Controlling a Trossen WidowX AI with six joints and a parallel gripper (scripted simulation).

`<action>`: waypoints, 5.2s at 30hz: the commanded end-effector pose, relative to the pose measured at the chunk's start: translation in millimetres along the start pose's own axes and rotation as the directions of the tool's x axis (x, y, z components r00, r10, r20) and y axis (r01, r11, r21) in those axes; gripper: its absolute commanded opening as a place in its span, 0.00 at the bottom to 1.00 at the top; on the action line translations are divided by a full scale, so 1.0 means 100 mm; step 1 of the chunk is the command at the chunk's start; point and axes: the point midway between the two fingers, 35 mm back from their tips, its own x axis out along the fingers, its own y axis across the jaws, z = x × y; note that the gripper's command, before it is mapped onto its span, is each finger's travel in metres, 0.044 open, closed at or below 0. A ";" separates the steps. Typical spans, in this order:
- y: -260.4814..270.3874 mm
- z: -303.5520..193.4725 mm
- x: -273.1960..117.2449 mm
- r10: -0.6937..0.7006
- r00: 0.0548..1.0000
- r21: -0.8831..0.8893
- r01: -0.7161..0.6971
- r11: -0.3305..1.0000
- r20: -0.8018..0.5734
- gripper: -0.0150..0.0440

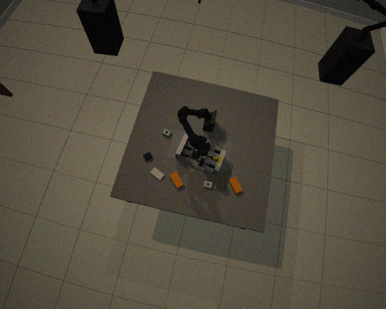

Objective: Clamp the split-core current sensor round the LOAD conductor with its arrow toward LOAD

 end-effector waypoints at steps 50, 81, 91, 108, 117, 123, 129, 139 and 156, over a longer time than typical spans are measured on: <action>0.00 -0.03 0.43 -0.008 1.000 -0.004 0.008 1.000 -0.001 1.00; 0.00 -0.03 0.69 -0.005 1.000 0.002 0.005 1.000 0.001 0.90; 0.00 -0.03 0.69 -0.005 1.000 0.002 0.005 1.000 0.001 0.79; 0.00 -0.03 0.69 -0.005 1.000 0.002 0.005 1.000 0.001 0.25; 0.00 -0.03 0.69 -0.005 1.000 0.002 0.005 1.000 0.001 0.25; 0.00 -0.03 0.69 -0.005 1.000 0.002 0.005 1.000 0.001 0.25; 0.00 -0.03 0.69 -0.005 1.000 0.002 0.005 1.000 0.001 0.25; 0.00 -0.03 0.69 -0.005 1.000 0.002 0.005 1.000 0.001 0.25; 0.00 -0.03 0.69 -0.005 1.000 0.001 0.005 1.000 0.000 0.25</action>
